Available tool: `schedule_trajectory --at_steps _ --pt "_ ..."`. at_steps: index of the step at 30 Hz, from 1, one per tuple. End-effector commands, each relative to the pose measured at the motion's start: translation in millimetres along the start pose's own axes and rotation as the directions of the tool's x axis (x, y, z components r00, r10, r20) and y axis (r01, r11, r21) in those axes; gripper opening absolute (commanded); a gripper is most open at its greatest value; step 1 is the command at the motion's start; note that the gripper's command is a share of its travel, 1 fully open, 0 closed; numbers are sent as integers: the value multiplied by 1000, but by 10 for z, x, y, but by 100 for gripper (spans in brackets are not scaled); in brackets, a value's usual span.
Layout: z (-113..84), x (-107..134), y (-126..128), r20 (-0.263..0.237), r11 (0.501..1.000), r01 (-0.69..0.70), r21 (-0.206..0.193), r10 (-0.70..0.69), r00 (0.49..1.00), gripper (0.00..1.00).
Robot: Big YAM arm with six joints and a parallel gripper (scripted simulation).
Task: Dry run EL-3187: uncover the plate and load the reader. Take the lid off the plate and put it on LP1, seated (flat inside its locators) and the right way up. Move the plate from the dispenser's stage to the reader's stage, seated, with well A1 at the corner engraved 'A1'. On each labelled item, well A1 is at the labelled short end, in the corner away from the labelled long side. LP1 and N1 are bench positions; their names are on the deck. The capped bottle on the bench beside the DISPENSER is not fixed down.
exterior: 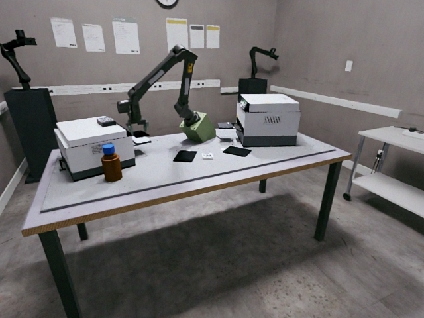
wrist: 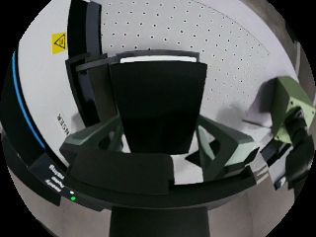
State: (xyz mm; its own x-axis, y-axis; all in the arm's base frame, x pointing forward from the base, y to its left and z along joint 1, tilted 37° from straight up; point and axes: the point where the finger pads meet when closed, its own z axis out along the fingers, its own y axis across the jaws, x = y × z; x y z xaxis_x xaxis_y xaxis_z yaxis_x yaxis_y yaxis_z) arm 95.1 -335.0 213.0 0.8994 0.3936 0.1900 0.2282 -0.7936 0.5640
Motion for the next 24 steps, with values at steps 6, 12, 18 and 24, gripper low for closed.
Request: schedule_trajectory --at_steps 6,12,18,24 --pt "-196 10 211 6 999 21 -42 -21 1000 85" --pt "-240 -8 199 11 999 17 -49 -16 1000 85" --pt "-140 112 114 -15 998 46 -37 -46 999 85" --pt "21 312 -24 -58 993 117 19 -116 992 85"
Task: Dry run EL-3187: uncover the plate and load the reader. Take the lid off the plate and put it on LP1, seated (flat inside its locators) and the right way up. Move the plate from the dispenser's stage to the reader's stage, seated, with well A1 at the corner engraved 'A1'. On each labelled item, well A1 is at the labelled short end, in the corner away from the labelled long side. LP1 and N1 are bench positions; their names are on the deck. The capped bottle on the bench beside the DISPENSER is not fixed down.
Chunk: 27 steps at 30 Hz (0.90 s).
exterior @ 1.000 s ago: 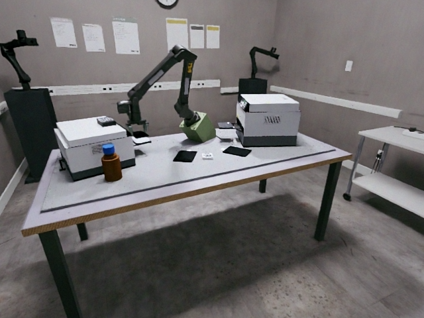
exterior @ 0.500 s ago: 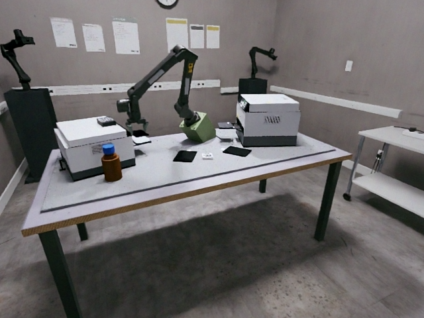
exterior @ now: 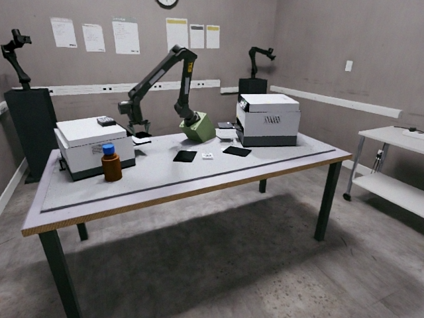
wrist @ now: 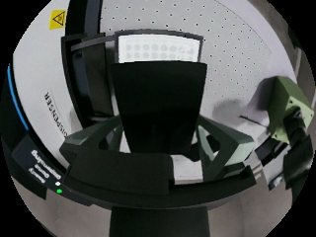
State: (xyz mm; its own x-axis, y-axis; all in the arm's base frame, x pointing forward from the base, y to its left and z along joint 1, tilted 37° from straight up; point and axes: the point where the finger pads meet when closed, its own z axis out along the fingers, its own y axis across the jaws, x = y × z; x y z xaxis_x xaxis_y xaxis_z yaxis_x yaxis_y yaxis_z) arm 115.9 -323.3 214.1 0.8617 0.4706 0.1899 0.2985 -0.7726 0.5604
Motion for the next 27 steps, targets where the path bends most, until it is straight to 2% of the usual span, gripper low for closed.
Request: schedule_trajectory --at_steps 1,2,4,6,10,19,22,24,27 --pt "10 95 42 -5 998 60 -8 -60 998 85" --pt "-1 121 69 -2 997 75 -21 -75 997 85" --pt "-1 121 69 -2 997 75 -21 -75 997 85" --pt "-63 162 156 -3 995 84 -59 -84 996 85" --pt "-41 332 152 -19 986 148 -73 -149 989 85" --pt "-154 545 405 -11 958 251 -141 -255 967 85" --pt "-168 539 409 -8 959 247 -142 -250 968 85" --pt "-185 597 433 -13 950 269 -156 -275 961 85" --pt "-168 541 397 -8 938 304 -169 -310 951 85"
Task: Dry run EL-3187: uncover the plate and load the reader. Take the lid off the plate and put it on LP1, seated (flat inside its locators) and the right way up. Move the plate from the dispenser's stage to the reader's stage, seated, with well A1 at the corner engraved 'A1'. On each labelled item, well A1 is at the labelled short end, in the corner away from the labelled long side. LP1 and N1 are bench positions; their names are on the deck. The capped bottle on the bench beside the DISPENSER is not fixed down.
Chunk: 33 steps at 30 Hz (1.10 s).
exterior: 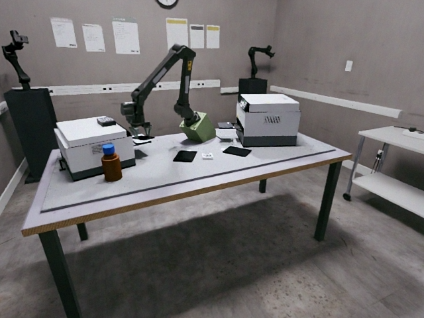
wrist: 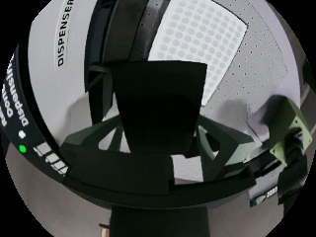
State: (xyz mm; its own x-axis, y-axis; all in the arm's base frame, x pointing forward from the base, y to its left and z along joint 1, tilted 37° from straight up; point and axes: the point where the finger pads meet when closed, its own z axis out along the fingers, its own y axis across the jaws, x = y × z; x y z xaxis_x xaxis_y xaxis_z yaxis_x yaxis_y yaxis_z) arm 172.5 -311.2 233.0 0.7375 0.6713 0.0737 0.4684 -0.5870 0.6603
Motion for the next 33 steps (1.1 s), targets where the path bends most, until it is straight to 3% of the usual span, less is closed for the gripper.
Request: schedule_trajectory --at_steps 1,7,12,21,28,33 --pt "-172 -97 189 30 994 71 -78 -68 997 85" --pt "-119 126 200 15 987 139 -85 -138 990 85" --pt "-109 92 181 20 985 149 -88 -148 989 85" --pt "-125 348 304 11 954 258 -150 -260 966 85" --pt "-28 490 227 -7 942 306 -135 -310 951 85" --pt "-112 632 377 4 915 356 -187 -362 932 85"
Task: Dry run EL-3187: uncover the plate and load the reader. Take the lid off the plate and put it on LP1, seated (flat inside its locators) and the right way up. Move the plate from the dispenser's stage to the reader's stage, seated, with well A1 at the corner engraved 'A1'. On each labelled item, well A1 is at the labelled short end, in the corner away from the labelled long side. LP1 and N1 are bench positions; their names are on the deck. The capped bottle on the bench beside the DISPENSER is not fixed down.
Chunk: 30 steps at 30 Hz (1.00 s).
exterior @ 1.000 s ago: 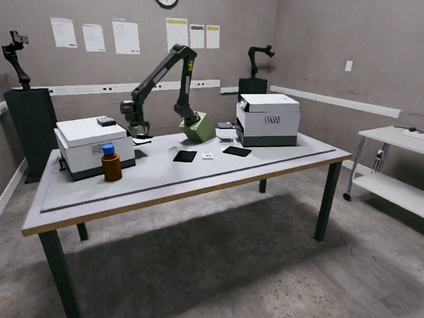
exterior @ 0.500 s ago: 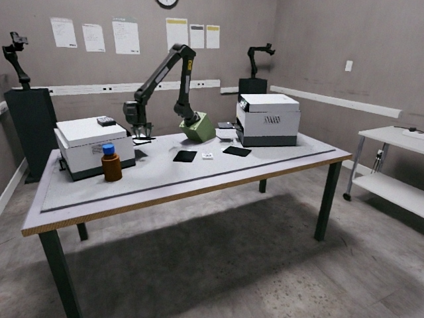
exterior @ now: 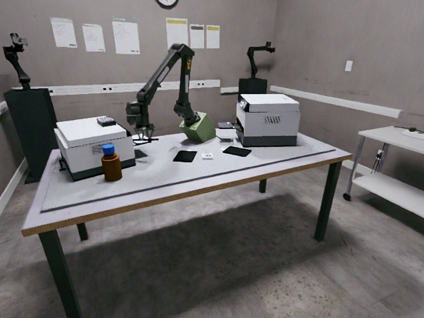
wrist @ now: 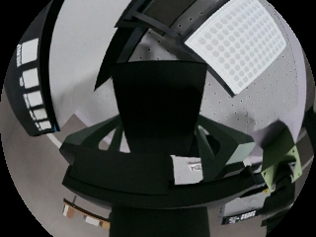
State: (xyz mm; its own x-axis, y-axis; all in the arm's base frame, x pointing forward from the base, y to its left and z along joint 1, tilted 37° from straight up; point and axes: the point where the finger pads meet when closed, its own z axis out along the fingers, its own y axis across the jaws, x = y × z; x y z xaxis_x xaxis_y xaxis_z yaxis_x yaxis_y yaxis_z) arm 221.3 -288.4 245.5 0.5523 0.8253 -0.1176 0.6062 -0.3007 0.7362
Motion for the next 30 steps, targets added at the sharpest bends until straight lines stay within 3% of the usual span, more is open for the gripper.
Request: schedule_trajectory --at_steps 1,9,20,30 --pt "-112 84 229 8 995 77 -69 -76 997 85" --pt "134 251 118 -34 987 160 -31 -161 986 85" --pt "226 438 263 -65 965 259 -41 -262 963 85" --pt "297 604 240 -104 945 327 -17 -327 939 85"
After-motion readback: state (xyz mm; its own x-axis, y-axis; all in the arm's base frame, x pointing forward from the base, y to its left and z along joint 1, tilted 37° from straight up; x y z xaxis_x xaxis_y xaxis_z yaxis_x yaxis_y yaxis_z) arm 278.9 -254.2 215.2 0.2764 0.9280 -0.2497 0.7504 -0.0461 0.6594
